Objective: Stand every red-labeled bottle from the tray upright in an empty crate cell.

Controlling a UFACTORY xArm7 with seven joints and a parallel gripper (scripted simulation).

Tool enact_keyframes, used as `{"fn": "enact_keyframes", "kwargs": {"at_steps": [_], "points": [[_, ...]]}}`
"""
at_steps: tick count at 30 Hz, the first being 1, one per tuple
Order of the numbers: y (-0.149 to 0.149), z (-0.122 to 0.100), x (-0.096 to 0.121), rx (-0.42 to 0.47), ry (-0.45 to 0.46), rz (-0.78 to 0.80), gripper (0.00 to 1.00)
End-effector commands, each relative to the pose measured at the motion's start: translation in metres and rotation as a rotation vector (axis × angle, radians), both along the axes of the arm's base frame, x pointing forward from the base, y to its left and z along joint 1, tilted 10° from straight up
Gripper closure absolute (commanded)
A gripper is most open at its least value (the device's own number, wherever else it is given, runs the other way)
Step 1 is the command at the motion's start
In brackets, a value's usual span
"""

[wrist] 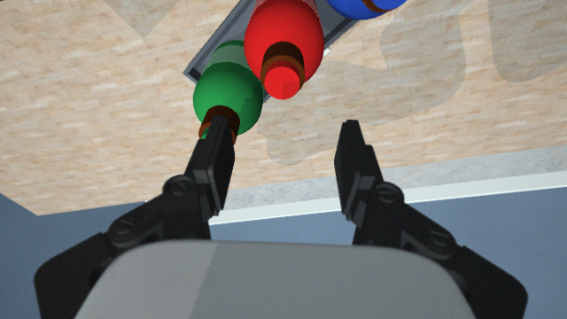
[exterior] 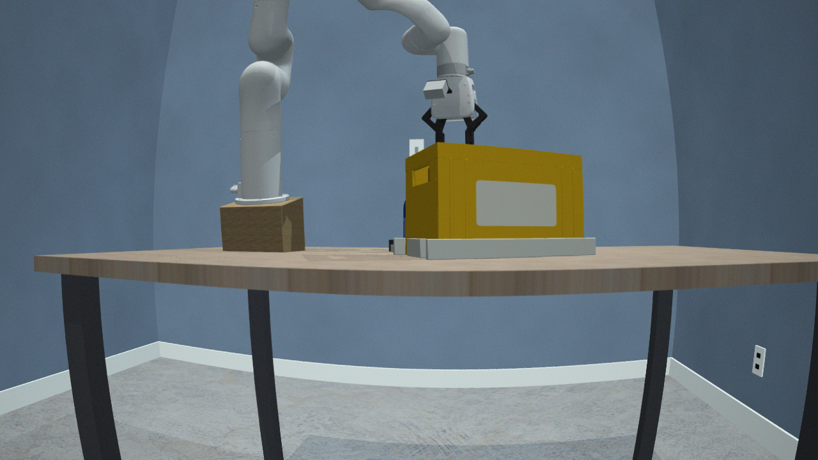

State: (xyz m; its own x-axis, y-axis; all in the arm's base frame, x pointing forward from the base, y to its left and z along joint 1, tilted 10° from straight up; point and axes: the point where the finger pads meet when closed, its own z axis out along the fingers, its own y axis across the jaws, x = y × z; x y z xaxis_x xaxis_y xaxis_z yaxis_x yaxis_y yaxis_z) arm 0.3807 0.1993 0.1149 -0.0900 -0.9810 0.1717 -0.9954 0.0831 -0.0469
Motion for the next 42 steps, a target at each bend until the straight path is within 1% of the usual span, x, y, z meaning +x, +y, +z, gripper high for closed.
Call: {"fn": "enact_keyframes", "kwargs": {"at_steps": [1,26,42], "points": [[0.002,0.001,0.0,0.001,-0.004,0.001,0.35],[0.002,0.001,0.0,0.001,-0.004,0.001,0.35],[0.001,-0.009,0.001,0.001,-0.004,0.001,0.35]]}}
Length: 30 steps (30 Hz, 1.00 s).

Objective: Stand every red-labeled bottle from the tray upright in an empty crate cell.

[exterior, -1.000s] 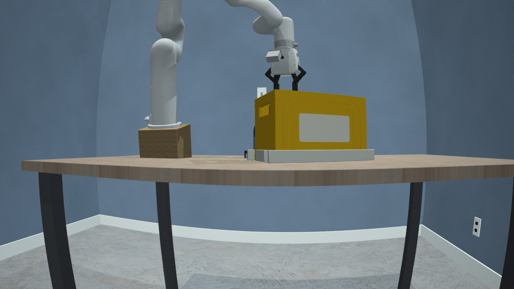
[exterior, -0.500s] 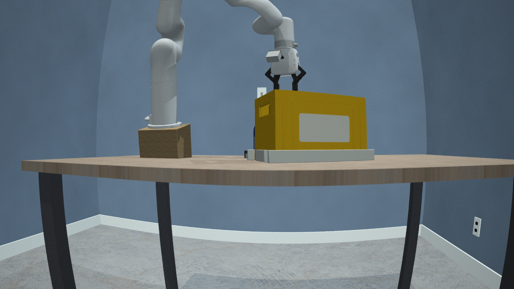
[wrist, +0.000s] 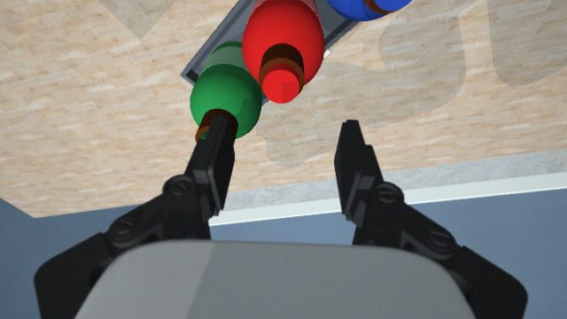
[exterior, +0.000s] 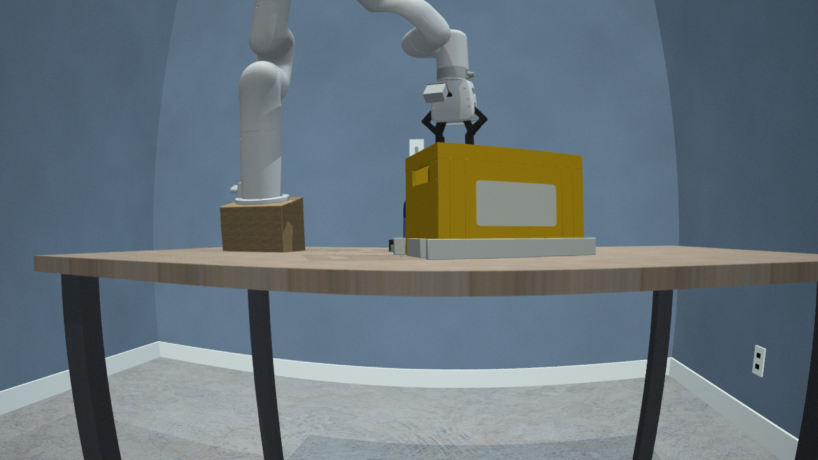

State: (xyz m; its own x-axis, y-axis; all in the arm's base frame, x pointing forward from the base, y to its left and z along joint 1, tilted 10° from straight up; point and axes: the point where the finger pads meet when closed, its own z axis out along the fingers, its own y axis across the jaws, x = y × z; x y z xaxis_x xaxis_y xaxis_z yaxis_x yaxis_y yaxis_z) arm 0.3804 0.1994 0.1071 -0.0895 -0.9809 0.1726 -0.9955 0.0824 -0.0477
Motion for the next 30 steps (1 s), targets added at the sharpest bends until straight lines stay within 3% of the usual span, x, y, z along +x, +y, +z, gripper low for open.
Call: {"fn": "enact_keyframes", "kwargs": {"at_steps": [1,30], "points": [[0.0,-0.003,0.001,0.002,-0.003,0.001,0.35],[-0.005,-0.034,0.003,0.002,-0.003,0.001,0.35]]}}
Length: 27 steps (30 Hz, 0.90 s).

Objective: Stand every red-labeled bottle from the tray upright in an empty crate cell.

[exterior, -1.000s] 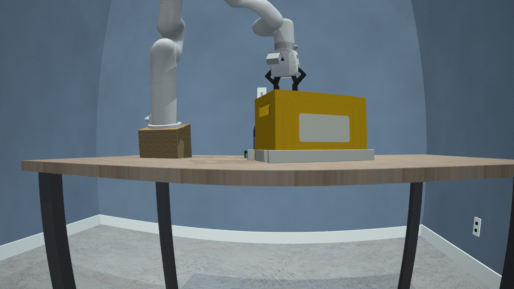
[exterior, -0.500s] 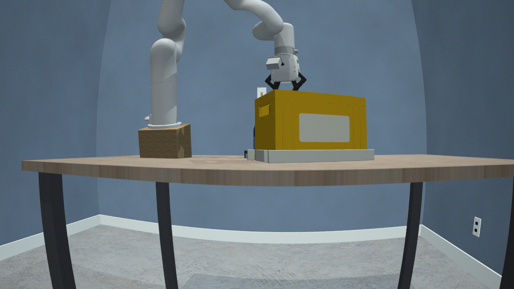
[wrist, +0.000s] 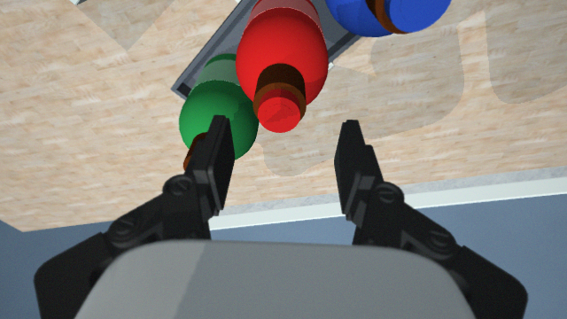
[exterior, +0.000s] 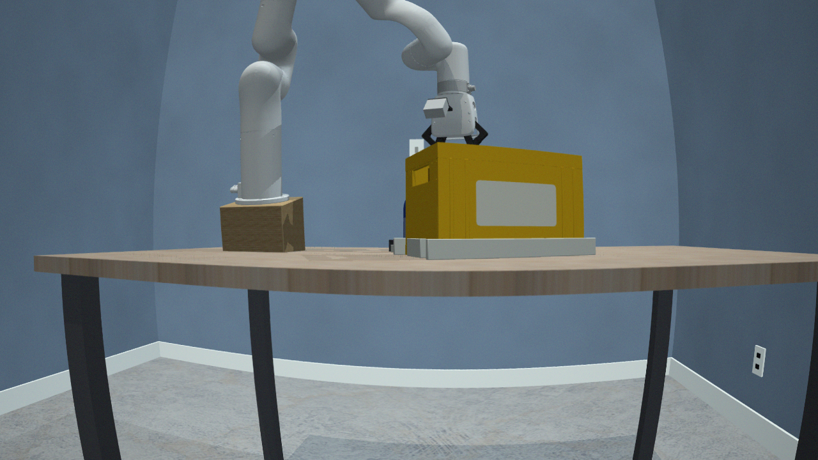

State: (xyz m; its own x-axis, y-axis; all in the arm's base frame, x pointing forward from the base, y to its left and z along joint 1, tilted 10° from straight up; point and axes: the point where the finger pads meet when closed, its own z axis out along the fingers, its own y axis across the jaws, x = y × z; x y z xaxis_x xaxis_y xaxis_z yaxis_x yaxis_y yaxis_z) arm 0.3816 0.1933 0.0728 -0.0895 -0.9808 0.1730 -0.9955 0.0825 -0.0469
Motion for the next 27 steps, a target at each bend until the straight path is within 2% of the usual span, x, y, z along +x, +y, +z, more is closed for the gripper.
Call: {"fn": "enact_keyframes", "kwargs": {"at_steps": [1,27], "points": [[0.0009,0.0,0.0014,0.002,-0.004,0.001,0.35],[0.0005,-0.0027,0.0016,0.002,-0.004,0.001,0.35]]}}
